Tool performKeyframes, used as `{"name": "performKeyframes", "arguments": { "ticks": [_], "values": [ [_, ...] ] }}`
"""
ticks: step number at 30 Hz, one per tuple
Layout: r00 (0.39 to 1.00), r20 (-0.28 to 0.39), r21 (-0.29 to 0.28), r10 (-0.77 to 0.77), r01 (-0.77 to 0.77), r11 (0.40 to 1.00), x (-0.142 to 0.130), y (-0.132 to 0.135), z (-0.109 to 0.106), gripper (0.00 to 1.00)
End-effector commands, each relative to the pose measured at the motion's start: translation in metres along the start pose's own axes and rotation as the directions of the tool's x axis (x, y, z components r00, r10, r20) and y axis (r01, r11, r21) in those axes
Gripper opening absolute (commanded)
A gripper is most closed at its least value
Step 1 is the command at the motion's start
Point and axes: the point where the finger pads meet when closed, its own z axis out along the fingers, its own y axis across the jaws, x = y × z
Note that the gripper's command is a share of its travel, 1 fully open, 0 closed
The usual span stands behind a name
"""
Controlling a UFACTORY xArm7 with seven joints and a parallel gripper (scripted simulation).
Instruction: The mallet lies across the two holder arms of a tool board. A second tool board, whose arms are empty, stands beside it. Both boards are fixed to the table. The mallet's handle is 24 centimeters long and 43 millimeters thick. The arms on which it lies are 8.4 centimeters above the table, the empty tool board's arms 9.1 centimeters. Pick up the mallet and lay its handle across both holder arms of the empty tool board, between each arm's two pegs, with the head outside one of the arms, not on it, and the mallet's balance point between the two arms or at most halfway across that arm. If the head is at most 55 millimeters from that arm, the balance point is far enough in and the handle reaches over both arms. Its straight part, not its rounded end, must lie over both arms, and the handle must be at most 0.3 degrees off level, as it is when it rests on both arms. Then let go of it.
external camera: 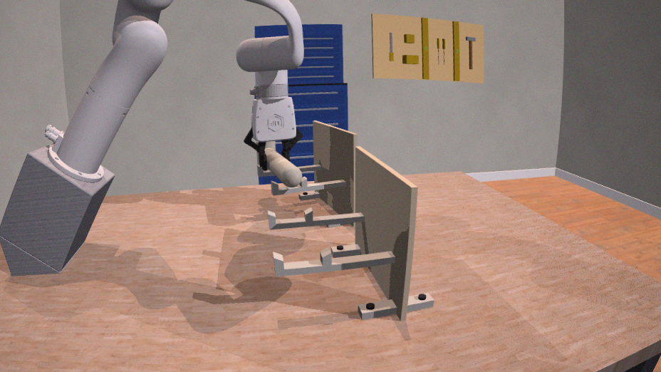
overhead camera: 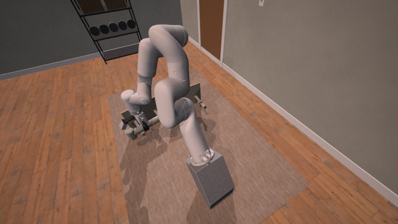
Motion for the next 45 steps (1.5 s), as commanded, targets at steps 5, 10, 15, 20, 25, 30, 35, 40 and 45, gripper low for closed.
{"name": "performKeyframes", "arguments": {
  "ticks": [5,10,15,20,25,30,35,40,45],
  "values": [
    [1.000,-0.002,-0.002,0.000,0.000,1.000,0.0009,0.0008,0.0077,0.00],
    [1.000,-0.002,-0.002,0.000,0.000,1.000,0.0009,0.0008,0.0079,0.00],
    [1.000,-0.002,-0.002,0.000,0.000,1.000,0.0009,0.0008,0.0079,0.00],
    [1.000,-0.002,-0.002,0.000,0.000,1.000,0.0009,0.0008,0.0079,1.00],
    [1.000,-0.002,-0.002,0.000,0.000,1.000,0.0009,0.0008,0.0079,1.00],
    [1.000,-0.002,-0.002,0.000,0.000,1.000,0.0009,0.0008,0.0079,1.00],
    [1.000,-0.002,-0.002,0.000,0.000,1.000,0.0009,0.0008,0.0079,1.00],
    [1.000,-0.002,-0.002,0.000,0.000,1.000,0.0009,0.0008,0.0079,1.00],
    [1.000,-0.002,-0.002,0.000,0.000,1.000,0.0009,0.0008,0.0079,1.00]
  ]
}}
